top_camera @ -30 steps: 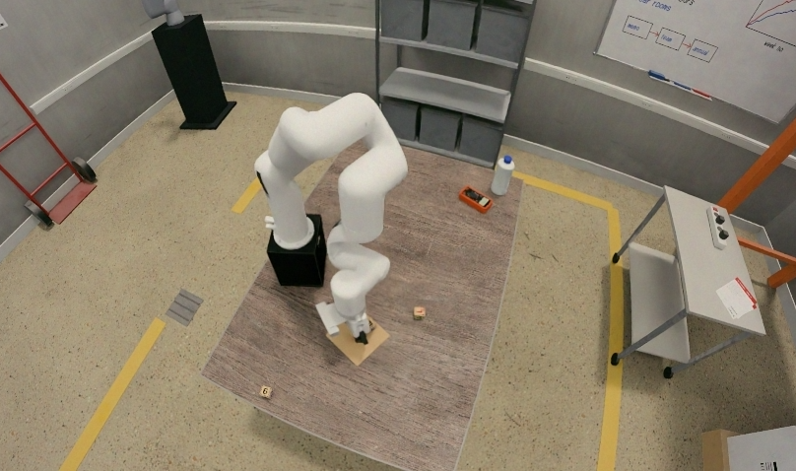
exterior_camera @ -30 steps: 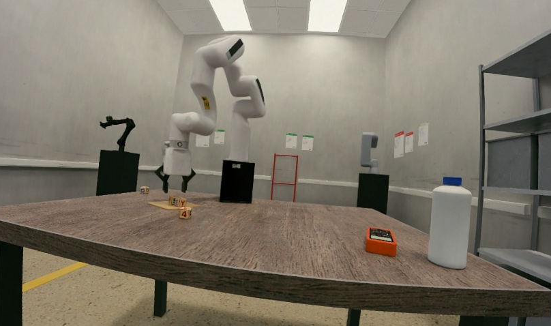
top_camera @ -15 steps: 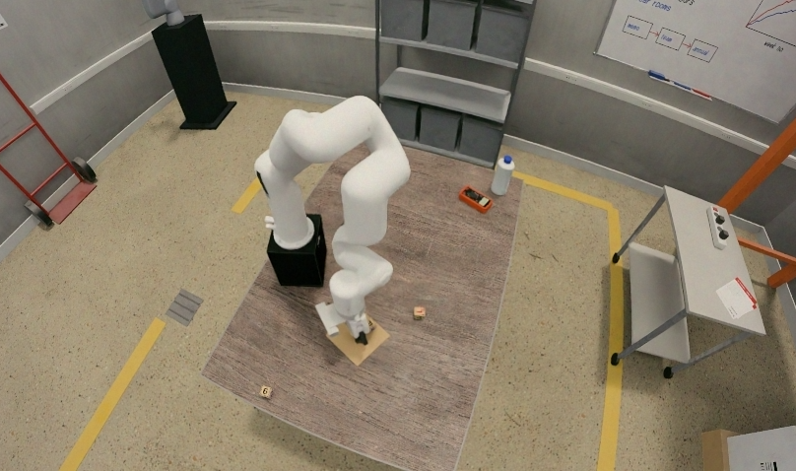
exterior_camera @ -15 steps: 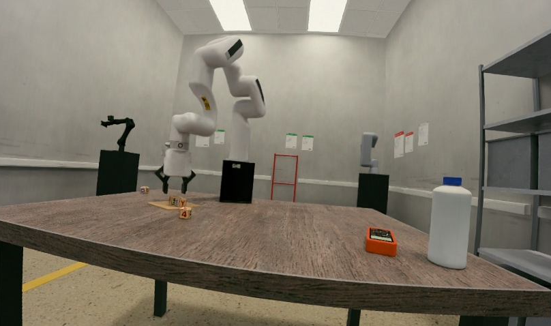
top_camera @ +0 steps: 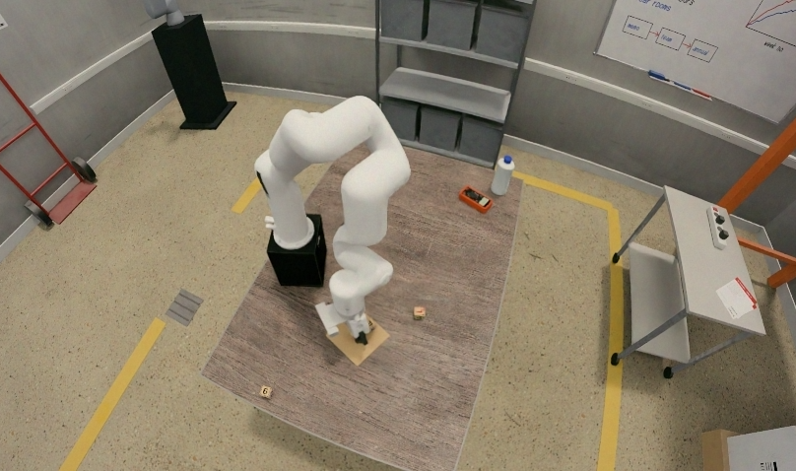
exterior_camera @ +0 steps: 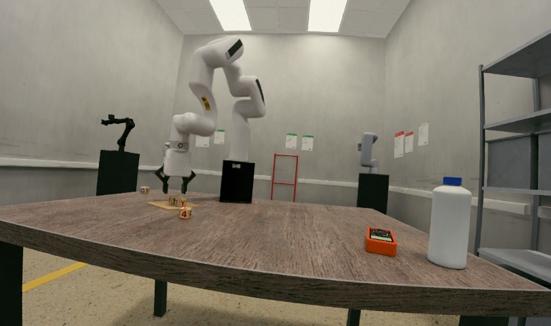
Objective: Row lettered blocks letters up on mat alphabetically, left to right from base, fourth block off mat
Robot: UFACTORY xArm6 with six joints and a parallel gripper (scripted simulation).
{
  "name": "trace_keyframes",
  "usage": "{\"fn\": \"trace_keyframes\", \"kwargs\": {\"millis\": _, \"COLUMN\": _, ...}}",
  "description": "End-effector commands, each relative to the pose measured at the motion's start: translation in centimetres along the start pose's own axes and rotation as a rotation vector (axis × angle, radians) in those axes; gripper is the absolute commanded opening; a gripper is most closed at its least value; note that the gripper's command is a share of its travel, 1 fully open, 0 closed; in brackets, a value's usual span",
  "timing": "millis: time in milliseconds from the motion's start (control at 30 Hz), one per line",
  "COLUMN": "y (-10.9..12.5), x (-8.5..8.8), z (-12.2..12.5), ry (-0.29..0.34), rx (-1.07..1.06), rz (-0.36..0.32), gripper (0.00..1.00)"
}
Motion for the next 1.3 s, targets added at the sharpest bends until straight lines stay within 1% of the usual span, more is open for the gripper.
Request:
{"fn": "trace_keyframes", "kwargs": {"millis": 0, "y": 0.0, "x": 0.0, "z": -0.1, "ry": -0.002, "rx": 0.000, "rz": 0.000, "gripper": 0.69}}
{"fn": "trace_keyframes", "kwargs": {"millis": 433, "y": 0.0, "x": -0.2, "z": -0.1, "ry": -0.002, "rx": 0.000, "rz": 0.000, "gripper": 0.69}}
{"fn": "trace_keyframes", "kwargs": {"millis": 567, "y": 0.0, "x": -0.8, "z": -0.1, "ry": -0.002, "rx": 0.000, "rz": 0.000, "gripper": 0.69}}
{"fn": "trace_keyframes", "kwargs": {"millis": 633, "y": 0.0, "x": -0.8, "z": -0.1, "ry": -0.002, "rx": 0.000, "rz": 0.000, "gripper": 0.69}}
{"fn": "trace_keyframes", "kwargs": {"millis": 1033, "y": 0.0, "x": -3.1, "z": -0.1, "ry": -0.002, "rx": 0.000, "rz": 0.000, "gripper": 0.69}}
{"fn": "trace_keyframes", "kwargs": {"millis": 1267, "y": 0.0, "x": -3.5, "z": -0.1, "ry": -0.002, "rx": 0.000, "rz": 0.000, "gripper": 0.69}}
Point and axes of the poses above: the point where the finger pads meet when closed, its own x axis back along the fingers, its own z axis across the jaws, y = z × x, the point moved 4 cm from there along x, back along the fingers, and after that the axes turned 1 degree about x, right-handed, at the moved point
